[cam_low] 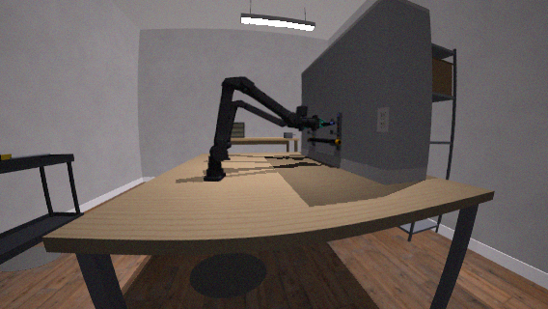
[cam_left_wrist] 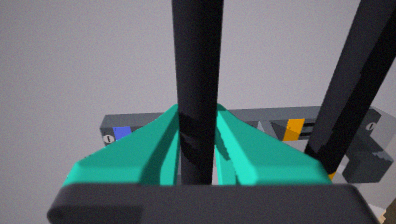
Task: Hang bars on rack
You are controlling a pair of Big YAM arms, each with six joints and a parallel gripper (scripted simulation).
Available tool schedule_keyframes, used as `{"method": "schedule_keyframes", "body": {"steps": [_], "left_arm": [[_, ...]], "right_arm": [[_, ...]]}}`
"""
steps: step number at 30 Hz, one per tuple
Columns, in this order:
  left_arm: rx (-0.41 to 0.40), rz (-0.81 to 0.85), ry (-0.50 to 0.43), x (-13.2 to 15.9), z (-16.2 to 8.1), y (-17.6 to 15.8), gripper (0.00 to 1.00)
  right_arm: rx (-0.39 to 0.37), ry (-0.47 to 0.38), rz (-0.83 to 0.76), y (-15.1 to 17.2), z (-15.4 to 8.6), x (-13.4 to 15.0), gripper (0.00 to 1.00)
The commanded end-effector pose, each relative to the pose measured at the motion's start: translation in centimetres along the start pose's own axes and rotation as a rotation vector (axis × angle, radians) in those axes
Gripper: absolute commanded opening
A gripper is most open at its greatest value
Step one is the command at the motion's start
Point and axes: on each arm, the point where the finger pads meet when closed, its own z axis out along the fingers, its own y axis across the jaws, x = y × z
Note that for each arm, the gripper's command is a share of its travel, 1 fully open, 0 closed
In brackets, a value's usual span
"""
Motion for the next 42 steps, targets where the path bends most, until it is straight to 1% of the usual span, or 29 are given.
{"method": "schedule_keyframes", "body": {"steps": [1,13,42], "left_arm": [[-0.139,-0.043,0.014,1.3,-2.0,8.8,0.00],[-0.139,-0.043,0.014,1.5,-2.8,7.9,0.00],[-0.139,-0.043,0.015,1.7,-3.0,5.6,0.00]], "right_arm": [[0.109,-0.010,0.039,-6.1,-1.4,-0.4,0.00],[0.109,-0.010,0.039,-5.0,-1.9,-0.7,0.00],[0.109,-0.010,0.039,-2.9,-1.7,-0.9,0.00]]}}
